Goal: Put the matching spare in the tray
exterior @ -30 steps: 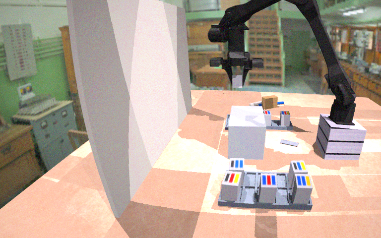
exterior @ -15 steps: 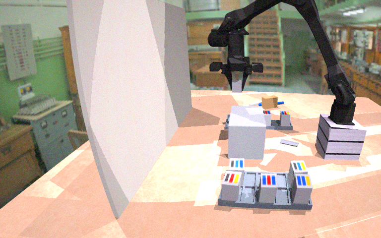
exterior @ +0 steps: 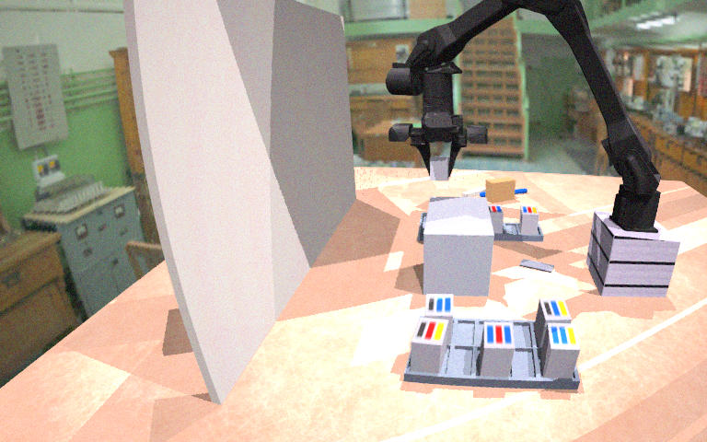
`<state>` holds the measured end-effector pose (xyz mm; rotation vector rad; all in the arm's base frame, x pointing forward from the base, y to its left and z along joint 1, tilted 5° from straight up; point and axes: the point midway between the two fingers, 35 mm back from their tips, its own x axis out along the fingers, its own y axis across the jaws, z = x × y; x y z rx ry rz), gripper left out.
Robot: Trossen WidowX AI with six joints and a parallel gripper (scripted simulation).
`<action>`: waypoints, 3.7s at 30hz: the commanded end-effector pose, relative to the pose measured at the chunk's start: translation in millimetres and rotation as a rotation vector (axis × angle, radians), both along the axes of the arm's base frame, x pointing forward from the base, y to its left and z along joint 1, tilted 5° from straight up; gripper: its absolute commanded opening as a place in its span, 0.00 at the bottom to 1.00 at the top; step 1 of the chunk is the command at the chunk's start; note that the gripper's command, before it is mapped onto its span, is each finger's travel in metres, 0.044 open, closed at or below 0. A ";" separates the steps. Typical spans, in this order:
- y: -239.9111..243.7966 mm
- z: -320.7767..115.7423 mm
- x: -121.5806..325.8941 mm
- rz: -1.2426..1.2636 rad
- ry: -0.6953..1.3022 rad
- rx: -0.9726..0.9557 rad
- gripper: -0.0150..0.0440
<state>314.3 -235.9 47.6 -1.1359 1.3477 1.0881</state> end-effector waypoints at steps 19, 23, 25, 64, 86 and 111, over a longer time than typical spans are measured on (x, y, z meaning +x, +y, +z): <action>-2.4 -24.2 -1.3 0.003 0.003 -0.004 0.25; -2.6 -28.6 -1.6 0.003 0.003 -0.004 0.25; -2.7 -30.8 -1.8 0.003 0.003 -0.004 0.25; -2.5 -73.1 -8.1 0.003 0.004 -0.004 0.25; -1.3 -82.7 -9.8 0.000 0.001 0.000 0.70; 4.7 27.5 -4.0 0.007 -0.014 -0.010 1.00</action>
